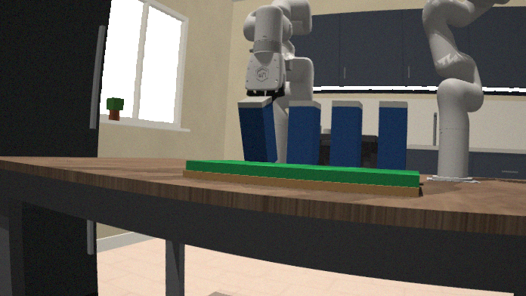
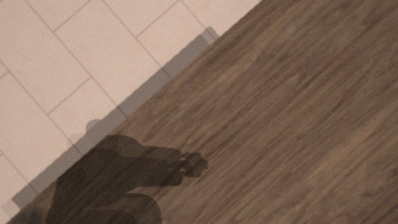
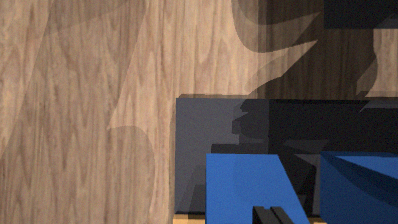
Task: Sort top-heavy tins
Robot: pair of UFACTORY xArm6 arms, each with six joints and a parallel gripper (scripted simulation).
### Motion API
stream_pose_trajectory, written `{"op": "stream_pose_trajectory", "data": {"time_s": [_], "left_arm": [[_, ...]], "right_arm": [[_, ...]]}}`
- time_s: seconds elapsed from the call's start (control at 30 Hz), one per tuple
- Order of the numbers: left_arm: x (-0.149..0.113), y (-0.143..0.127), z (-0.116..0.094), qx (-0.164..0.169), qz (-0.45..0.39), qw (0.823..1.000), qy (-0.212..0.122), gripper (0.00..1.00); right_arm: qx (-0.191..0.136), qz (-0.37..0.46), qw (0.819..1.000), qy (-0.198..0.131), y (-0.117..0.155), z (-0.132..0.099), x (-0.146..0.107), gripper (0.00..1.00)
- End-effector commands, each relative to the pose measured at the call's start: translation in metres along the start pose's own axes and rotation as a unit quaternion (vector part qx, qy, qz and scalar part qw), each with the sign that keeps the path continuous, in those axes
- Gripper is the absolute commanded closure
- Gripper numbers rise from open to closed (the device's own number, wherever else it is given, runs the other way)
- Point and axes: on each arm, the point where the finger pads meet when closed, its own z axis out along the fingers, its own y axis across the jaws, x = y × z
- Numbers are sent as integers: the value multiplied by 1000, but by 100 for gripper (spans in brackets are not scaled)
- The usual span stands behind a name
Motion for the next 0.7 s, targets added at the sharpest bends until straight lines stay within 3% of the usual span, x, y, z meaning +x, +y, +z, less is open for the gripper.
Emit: {"op": "stream_pose_trajectory", "data": {"time_s": [0.0,0.67], "left_arm": [[1,0,-2,0,0,1000,2,0],[1,0,-2,0,0,1000,2,0]], "right_arm": [[-1,0,1000,-2,0,-2,-2,100],[-1,-1,1000,-2,0,-2,-10,100]]}}
